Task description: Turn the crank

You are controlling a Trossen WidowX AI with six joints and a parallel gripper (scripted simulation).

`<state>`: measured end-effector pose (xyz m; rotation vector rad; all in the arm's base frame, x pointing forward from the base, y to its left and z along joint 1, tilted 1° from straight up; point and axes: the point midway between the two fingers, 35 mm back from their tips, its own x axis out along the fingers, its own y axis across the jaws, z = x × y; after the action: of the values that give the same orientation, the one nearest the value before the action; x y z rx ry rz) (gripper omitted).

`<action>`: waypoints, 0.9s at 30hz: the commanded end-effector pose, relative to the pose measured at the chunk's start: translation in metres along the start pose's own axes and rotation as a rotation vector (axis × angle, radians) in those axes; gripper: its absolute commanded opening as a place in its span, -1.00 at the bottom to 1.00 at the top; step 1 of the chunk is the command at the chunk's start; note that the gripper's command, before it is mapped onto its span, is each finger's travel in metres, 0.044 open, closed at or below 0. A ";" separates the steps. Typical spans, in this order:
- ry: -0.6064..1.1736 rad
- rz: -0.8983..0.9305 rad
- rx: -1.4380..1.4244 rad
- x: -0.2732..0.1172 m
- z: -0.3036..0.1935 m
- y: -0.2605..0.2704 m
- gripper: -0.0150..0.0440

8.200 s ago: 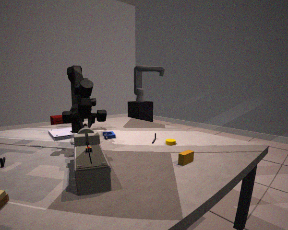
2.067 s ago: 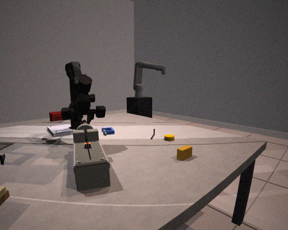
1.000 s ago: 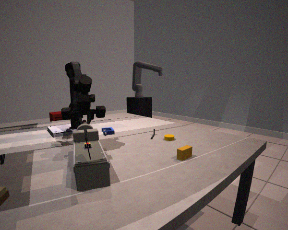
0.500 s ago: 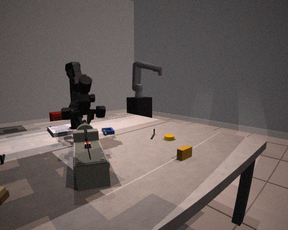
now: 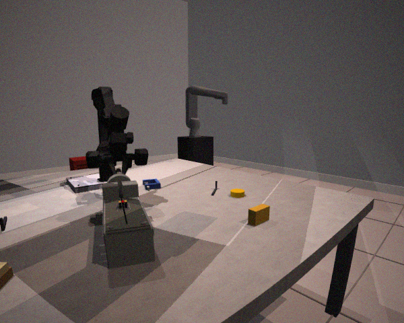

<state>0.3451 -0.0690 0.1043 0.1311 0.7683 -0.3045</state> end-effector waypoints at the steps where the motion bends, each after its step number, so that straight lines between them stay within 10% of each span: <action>1: 0.000 0.009 0.005 0.000 0.000 0.002 -0.49; 27: 0.000 0.000 0.000 0.000 0.000 0.000 -0.49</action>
<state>0.3451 -0.0689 0.1043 0.1313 0.7685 -0.3044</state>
